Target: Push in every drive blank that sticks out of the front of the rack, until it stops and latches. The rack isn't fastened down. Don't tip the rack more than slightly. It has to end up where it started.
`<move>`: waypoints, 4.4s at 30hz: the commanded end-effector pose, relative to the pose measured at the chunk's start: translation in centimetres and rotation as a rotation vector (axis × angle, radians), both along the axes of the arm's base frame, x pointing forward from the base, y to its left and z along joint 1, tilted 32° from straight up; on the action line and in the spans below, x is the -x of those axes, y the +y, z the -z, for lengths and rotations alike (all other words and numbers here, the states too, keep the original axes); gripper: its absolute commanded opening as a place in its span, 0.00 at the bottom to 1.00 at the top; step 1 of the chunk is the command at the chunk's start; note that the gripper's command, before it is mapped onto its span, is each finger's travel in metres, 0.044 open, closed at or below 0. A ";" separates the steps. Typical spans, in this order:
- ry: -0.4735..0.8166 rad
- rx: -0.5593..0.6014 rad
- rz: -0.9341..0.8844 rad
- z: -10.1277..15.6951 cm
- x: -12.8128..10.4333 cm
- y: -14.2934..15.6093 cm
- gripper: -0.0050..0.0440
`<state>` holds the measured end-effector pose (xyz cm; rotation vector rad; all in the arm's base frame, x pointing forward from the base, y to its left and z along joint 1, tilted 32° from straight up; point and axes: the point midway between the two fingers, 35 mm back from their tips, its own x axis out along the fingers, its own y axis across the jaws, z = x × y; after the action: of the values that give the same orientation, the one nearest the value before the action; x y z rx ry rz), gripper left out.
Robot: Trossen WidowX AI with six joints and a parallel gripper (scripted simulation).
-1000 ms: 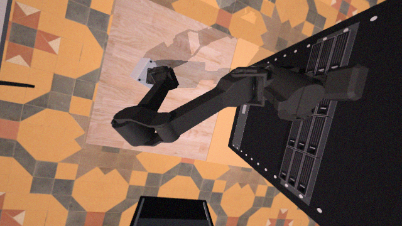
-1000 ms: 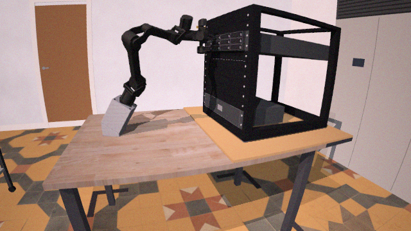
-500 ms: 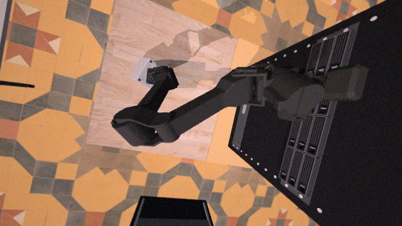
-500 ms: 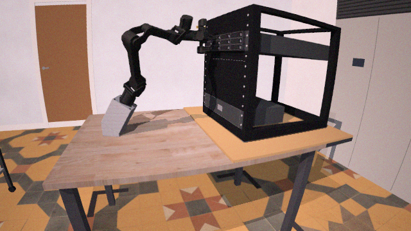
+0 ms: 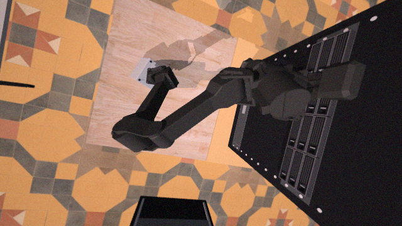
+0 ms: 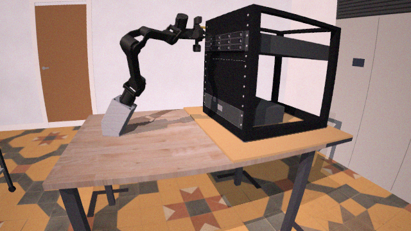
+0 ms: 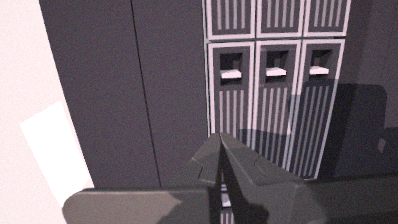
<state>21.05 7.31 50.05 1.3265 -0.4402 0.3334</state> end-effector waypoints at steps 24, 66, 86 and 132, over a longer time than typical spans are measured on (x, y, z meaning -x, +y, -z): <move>-0.004 -0.002 0.007 4.1 1.7 -0.4 0.00; -0.004 -0.002 0.007 3.2 -0.1 -0.7 0.00; -0.004 -0.002 0.007 2.7 -1.0 -0.7 0.00; -0.004 -0.002 0.007 1.6 -2.6 -0.7 0.00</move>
<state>24.08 6.83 47.40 1.3129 -0.4287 0.3152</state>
